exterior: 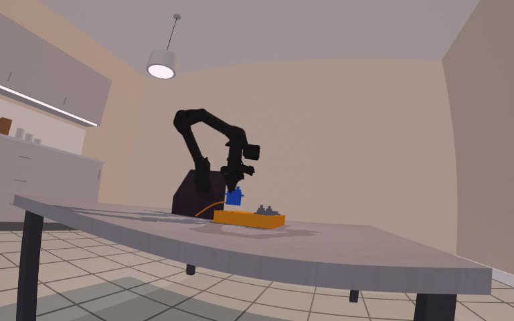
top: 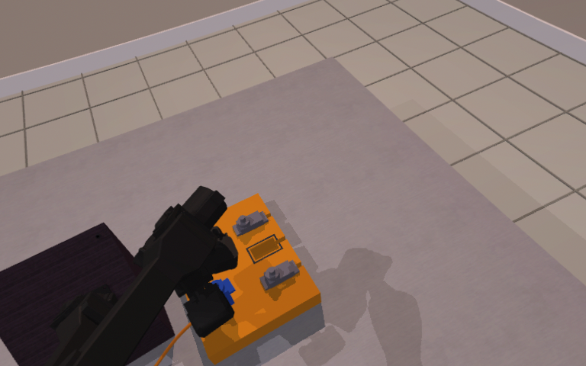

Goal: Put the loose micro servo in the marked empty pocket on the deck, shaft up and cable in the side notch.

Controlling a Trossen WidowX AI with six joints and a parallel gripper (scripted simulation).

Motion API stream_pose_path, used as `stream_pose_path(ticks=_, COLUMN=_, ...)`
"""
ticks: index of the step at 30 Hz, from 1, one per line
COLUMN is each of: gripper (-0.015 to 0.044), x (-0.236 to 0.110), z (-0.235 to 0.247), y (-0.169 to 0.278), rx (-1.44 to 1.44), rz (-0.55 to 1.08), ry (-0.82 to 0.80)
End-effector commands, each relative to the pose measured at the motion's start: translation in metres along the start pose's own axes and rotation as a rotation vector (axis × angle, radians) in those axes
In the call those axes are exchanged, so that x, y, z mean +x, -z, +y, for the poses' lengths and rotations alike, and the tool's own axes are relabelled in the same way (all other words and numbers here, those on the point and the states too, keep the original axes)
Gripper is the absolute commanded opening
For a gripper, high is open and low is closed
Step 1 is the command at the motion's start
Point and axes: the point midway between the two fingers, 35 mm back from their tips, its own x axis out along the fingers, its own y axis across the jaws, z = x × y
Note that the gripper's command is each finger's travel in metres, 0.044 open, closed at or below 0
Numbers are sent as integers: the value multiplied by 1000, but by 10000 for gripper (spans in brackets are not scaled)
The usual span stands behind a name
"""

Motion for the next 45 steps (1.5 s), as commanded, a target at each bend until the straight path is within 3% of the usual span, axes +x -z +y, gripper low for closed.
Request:
stream_pose_path(ticks=1, gripper=0, x=0, z=-1, y=2, rx=4, rz=1, ry=-5)
stream_pose_path(ticks=10, gripper=0, x=0, z=-3, y=-1, rx=4, rz=1, ry=-5)
stream_pose_path(ticks=26, gripper=0, x=0, z=-10, y=-51, rx=6, rz=-1, ry=-5)
stream_pose_path(ticks=45, gripper=0, x=-1, z=68, y=-61, rx=7, rz=-2, ry=-9)
